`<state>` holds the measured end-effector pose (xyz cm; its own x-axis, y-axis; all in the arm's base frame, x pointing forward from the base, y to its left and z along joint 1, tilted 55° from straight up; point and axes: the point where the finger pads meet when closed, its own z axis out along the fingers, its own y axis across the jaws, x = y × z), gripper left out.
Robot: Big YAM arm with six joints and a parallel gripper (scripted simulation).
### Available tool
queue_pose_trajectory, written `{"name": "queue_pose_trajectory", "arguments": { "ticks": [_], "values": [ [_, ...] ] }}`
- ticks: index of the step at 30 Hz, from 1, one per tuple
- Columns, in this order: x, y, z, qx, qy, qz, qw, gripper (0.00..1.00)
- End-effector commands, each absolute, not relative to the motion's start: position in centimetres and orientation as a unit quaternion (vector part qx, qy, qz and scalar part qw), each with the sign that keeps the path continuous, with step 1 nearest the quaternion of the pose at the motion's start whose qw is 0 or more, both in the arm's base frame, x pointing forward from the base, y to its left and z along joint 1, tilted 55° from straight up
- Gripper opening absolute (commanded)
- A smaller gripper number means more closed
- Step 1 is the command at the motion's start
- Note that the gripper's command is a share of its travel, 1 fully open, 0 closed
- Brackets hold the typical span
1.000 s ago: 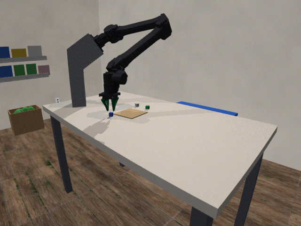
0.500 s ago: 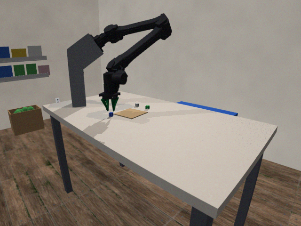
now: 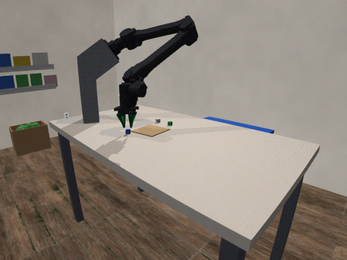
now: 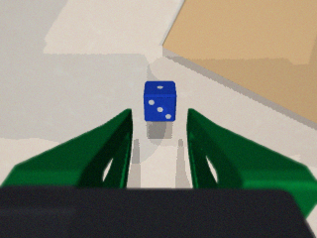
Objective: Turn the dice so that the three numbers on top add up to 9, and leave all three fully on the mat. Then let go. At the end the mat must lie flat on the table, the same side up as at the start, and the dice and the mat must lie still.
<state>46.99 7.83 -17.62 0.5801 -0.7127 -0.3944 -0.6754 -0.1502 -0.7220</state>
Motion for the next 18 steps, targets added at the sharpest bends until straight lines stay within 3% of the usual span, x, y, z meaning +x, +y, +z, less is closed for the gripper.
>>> {"name": "queue_pose_trajectory", "arguments": {
  "ticks": [1,18],
  "values": [
    [46.77,8.22,-17.79,-0.758,0.458,-0.016,0.464,0.34],
    [47.43,9.18,-18.61,-0.758,0.457,-0.017,0.464,0.34]
  ]
}}
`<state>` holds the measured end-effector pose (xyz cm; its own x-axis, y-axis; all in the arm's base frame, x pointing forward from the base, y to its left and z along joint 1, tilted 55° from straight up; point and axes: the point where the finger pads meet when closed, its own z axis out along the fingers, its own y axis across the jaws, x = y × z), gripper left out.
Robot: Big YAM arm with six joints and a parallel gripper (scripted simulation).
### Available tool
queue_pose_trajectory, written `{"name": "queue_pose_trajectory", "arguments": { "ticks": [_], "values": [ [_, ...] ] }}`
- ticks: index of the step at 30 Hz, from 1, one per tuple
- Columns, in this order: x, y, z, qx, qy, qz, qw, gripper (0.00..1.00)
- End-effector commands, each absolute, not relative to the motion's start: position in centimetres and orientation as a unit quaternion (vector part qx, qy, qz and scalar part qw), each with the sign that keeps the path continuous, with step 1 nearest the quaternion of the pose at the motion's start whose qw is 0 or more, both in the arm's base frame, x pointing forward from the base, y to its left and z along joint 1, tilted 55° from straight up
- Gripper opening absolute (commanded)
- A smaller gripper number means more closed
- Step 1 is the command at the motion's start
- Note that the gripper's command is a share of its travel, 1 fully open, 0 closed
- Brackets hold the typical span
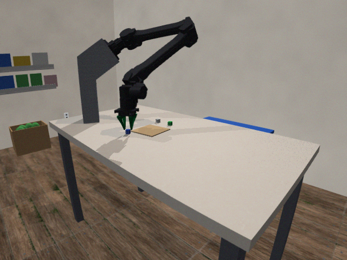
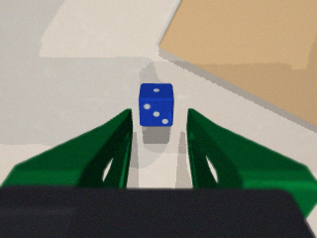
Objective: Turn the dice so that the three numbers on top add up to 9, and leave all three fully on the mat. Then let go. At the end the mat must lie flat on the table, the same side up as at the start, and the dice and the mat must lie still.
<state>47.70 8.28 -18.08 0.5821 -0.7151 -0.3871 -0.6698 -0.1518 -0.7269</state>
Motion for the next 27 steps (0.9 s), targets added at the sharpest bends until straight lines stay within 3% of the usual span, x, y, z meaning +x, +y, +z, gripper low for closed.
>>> {"name": "queue_pose_trajectory", "arguments": {
  "ticks": [1,27],
  "values": [
    [47.5,9.3,-18.7,-0.758,0.457,-0.017,0.464,0.34],
    [47.9,9.8,-19.3,-0.757,0.460,-0.017,0.463,0.34]
  ]
}}
